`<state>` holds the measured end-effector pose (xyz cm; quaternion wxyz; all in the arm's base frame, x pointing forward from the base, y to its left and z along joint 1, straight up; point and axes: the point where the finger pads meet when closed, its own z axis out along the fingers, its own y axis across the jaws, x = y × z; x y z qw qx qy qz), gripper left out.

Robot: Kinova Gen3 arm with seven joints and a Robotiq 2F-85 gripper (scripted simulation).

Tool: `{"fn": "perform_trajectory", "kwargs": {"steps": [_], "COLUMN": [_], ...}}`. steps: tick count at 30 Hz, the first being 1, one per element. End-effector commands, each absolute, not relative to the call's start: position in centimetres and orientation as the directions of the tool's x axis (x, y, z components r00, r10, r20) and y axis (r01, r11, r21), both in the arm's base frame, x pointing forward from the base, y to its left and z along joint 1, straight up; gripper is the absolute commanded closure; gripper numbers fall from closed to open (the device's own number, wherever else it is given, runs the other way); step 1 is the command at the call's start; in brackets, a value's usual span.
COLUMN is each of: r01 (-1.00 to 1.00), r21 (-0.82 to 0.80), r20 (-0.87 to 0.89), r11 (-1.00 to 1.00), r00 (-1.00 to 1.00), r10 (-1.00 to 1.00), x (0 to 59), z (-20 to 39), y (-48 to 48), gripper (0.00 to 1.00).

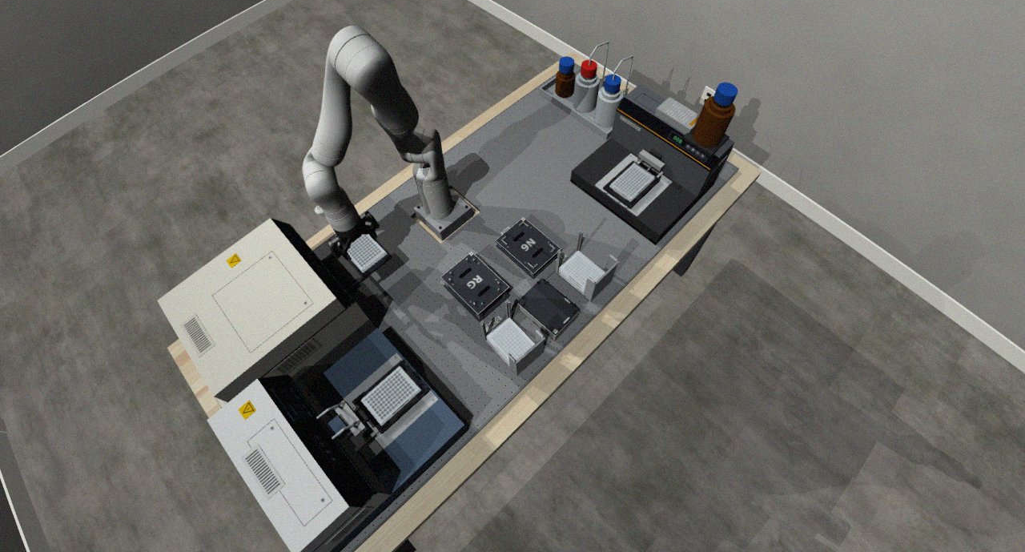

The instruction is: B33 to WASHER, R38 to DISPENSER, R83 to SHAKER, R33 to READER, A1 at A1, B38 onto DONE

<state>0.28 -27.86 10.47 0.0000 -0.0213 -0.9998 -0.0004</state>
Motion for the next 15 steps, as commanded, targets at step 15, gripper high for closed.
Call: {"fn": "perform_trajectory", "kwargs": {"steps": [15], "r01": [0.043], "r21": [0.0], "r20": [0.0], "r11": [0.999], "r00": [-0.999], "r10": [0.043], "x": [0.28], "z": [9.99], "y": [-27.89], "gripper": [0.06]}}
